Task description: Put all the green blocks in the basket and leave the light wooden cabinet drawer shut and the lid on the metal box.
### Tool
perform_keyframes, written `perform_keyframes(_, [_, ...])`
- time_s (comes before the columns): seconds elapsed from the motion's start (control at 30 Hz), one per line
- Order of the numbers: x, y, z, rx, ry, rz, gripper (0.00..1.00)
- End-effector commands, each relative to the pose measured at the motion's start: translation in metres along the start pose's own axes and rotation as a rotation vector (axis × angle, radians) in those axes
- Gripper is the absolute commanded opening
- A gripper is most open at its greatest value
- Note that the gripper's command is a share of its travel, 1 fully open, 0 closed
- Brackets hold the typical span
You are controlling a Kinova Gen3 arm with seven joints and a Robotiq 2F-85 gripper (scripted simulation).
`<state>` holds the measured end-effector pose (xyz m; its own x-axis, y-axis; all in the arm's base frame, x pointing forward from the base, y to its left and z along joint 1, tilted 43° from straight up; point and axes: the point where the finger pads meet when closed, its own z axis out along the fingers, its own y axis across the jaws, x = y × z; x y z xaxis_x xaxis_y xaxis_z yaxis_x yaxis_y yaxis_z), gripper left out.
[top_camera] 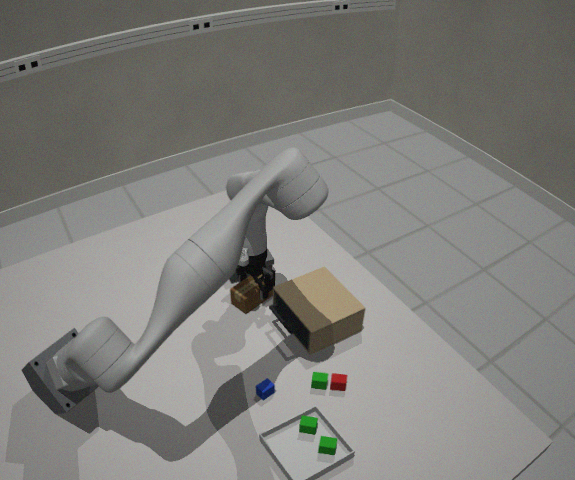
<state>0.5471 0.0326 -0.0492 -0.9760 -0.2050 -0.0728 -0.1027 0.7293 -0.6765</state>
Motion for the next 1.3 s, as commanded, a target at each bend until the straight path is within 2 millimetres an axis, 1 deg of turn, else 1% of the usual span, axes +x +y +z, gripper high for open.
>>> perform_keyframes(0.0, [-0.0033, -0.0002, 0.0006, 0.001, -0.008, 0.004, 0.83])
perform_keyframes(1.03, [-0.0033, -0.0002, 0.0004, 0.001, -0.008, 0.004, 0.83])
perform_keyframes(1.27, [-0.0049, -0.0019, -0.0078, 0.0, -0.012, 0.007, 0.83])
